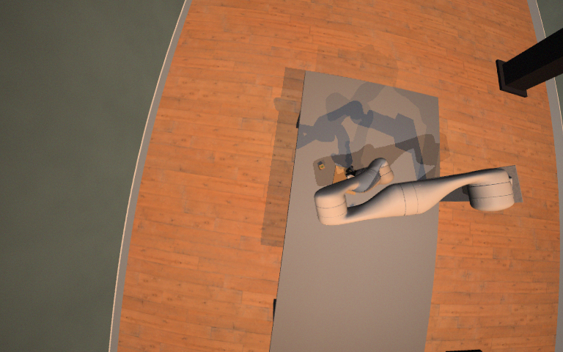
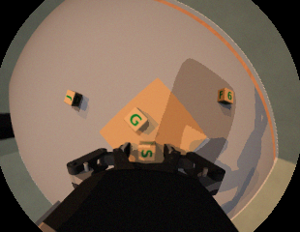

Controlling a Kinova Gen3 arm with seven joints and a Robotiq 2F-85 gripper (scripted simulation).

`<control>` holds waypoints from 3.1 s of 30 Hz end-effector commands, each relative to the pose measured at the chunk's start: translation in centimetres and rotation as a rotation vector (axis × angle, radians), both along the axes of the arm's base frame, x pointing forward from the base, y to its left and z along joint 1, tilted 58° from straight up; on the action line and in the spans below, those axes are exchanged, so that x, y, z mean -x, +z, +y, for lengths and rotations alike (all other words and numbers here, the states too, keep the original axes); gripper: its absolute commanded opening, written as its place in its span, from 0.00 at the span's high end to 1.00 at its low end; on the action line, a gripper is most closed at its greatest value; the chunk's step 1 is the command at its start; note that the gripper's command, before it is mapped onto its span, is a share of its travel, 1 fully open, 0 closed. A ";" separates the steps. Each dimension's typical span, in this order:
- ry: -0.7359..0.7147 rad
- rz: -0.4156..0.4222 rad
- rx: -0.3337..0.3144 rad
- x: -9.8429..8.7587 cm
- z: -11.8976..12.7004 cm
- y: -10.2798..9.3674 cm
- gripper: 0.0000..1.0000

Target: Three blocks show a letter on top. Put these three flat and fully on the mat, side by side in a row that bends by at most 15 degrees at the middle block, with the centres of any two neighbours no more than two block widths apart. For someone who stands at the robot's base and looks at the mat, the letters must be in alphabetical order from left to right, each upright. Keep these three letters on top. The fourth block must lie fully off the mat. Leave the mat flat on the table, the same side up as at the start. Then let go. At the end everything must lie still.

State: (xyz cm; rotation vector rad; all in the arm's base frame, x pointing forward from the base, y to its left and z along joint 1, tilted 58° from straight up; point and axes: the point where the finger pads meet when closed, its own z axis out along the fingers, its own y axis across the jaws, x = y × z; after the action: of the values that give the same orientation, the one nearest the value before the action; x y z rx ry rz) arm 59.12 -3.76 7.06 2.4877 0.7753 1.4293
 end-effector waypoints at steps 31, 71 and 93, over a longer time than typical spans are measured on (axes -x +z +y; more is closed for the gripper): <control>0.000 0.000 0.000 0.0 0.0 0.0 0.38; 0.000 0.000 0.000 0.0 0.0 0.0 0.79; 0.000 0.000 0.000 1.7 -0.2 1.0 0.79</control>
State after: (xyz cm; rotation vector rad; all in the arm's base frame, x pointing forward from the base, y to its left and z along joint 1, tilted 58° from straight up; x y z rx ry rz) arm 58.12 -3.75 7.48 2.4872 0.7842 1.4285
